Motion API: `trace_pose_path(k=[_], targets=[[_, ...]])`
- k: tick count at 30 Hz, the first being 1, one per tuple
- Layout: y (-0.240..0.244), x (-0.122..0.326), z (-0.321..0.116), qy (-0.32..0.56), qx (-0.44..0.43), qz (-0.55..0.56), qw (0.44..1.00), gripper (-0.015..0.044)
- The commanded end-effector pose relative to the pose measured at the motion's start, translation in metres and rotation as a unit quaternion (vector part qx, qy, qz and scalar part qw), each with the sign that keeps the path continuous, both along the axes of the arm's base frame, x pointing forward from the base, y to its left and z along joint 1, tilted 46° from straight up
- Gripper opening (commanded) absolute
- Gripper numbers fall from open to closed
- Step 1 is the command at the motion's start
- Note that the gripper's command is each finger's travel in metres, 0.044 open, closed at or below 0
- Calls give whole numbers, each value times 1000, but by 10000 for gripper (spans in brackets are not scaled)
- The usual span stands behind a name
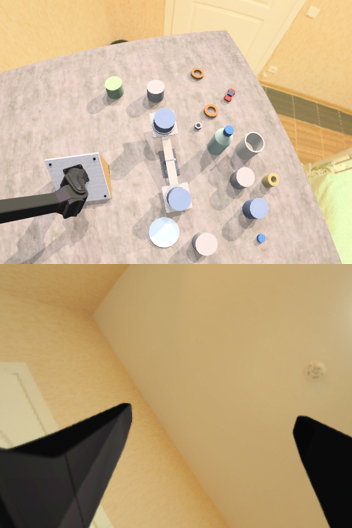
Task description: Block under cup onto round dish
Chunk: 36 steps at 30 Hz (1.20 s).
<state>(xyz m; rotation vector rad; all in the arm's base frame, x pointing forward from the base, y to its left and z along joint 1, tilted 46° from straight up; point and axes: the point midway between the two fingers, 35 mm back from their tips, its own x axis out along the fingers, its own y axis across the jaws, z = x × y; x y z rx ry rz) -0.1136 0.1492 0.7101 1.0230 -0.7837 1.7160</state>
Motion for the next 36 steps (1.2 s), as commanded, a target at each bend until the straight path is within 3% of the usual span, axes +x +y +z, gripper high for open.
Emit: trace_pose_path(k=[1,20,36], targets=[[-1,0,0,1,2,0,1000,426],[-121,81,20,97,184,13,978,440],[-172,159,6,188,250,-10,950,440]])
